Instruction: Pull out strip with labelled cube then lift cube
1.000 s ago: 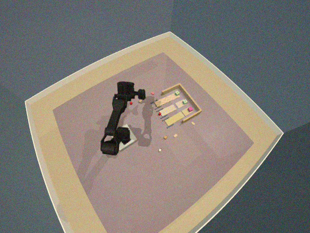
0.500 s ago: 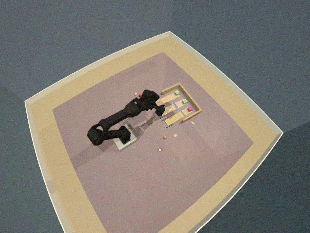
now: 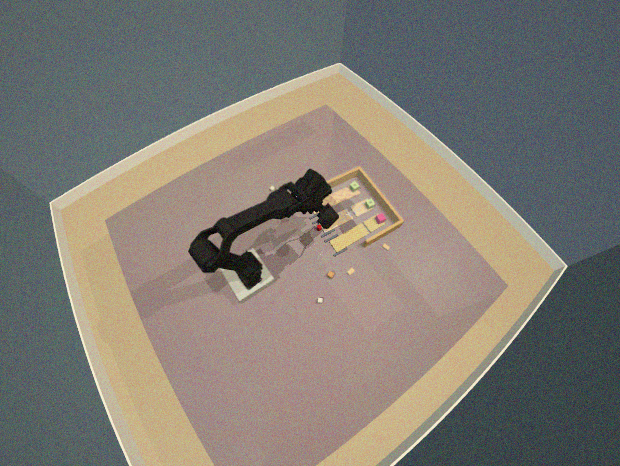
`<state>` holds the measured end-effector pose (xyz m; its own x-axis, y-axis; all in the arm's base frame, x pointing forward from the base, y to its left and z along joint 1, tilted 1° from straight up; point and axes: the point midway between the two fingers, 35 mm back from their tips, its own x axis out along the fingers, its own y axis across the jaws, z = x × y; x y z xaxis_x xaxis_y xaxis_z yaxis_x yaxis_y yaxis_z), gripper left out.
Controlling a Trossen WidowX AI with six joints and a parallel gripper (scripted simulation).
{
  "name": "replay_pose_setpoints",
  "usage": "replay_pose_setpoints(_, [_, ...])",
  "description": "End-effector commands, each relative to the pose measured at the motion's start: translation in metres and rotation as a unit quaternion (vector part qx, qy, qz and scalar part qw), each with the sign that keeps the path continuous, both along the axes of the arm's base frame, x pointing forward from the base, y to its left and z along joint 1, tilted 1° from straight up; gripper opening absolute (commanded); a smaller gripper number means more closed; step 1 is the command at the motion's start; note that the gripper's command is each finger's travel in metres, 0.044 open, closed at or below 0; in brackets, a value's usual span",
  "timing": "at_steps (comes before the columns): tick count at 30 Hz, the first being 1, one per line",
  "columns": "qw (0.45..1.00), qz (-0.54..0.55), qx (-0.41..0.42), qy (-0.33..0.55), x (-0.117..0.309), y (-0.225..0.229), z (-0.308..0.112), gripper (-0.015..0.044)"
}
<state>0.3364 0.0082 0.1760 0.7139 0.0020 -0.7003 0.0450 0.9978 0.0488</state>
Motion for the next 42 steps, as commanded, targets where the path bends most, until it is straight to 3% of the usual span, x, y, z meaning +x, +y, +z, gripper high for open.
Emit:
replay_pose_setpoints(1, [0.997, -0.004, 0.021, 0.068, 0.021, 0.016, -0.008, 0.0138])
replay_pose_setpoints(6, [0.985, -0.018, 0.037, 0.167, 0.046, 0.038, -0.028, 0.0006])
replay_pose_setpoints(17, [0.93, -0.065, 0.028, 0.36, 0.072, 0.083, -0.094, 0.0])
replay_pose_setpoints(42, [0.929, -0.066, 0.028, 0.363, 0.076, 0.085, -0.129, 0.0])
